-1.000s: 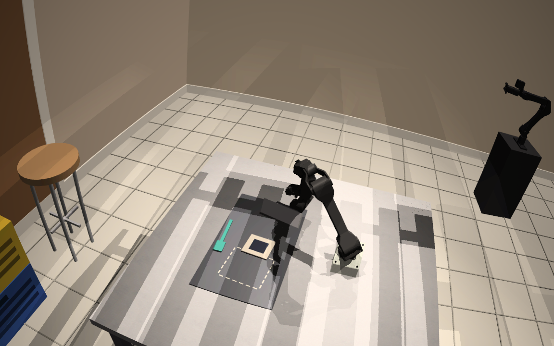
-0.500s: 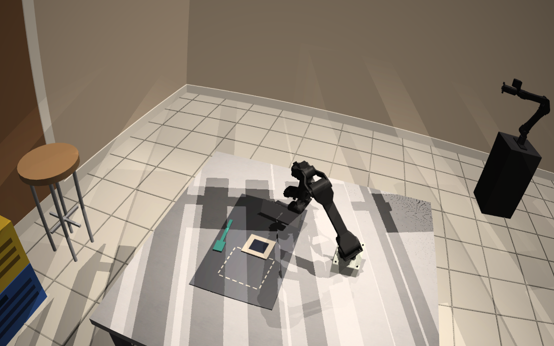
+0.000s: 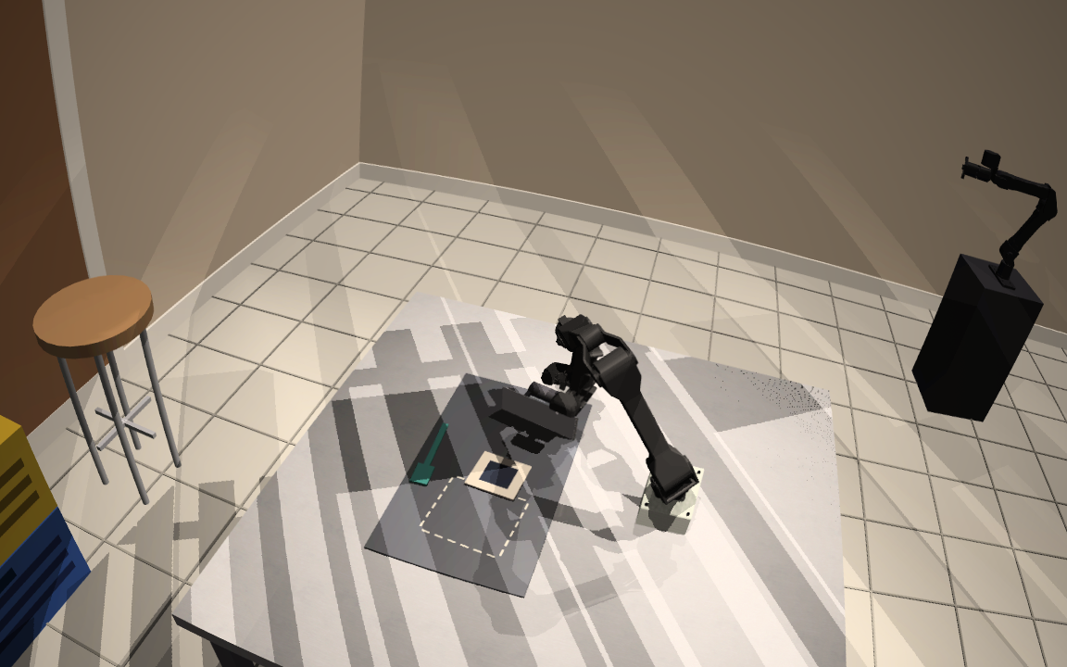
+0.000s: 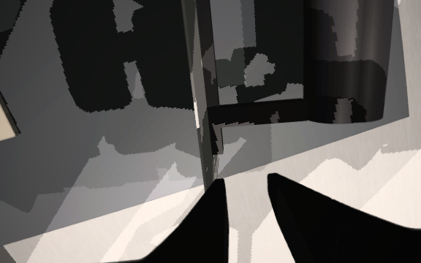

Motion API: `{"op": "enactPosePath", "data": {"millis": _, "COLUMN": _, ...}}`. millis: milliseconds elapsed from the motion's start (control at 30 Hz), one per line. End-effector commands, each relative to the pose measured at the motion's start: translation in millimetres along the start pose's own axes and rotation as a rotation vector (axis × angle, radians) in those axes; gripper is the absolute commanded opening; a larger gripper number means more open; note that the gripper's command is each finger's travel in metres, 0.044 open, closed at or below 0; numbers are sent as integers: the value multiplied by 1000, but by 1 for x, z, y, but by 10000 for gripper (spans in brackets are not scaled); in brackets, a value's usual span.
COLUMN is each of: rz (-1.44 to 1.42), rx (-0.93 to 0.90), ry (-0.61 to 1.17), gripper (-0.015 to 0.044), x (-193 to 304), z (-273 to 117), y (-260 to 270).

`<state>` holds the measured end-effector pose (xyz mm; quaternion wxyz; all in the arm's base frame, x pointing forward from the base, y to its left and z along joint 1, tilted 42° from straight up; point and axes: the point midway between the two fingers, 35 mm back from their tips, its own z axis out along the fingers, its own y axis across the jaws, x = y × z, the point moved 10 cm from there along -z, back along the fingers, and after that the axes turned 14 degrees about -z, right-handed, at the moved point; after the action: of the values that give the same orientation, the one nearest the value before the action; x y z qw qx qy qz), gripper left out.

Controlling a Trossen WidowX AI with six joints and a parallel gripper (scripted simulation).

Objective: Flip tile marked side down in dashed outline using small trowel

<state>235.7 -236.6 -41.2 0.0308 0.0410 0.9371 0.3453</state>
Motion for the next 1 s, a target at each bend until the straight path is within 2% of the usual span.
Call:
{"op": "enactPosePath", "data": {"millis": 0, "rz": 2, "rx": -8, "ry": -1, "gripper": 100, "x": -2, "z": 2, "y": 7}}
{"op": "enactPosePath", "data": {"millis": 900, "rz": -2, "rx": -8, "ry": 3, "gripper": 100, "x": -11, "z": 2, "y": 43}}
{"op": "enactPosePath", "data": {"millis": 967, "rz": -2, "rx": -8, "ry": 4, "gripper": 48, "x": -11, "z": 2, "y": 43}}
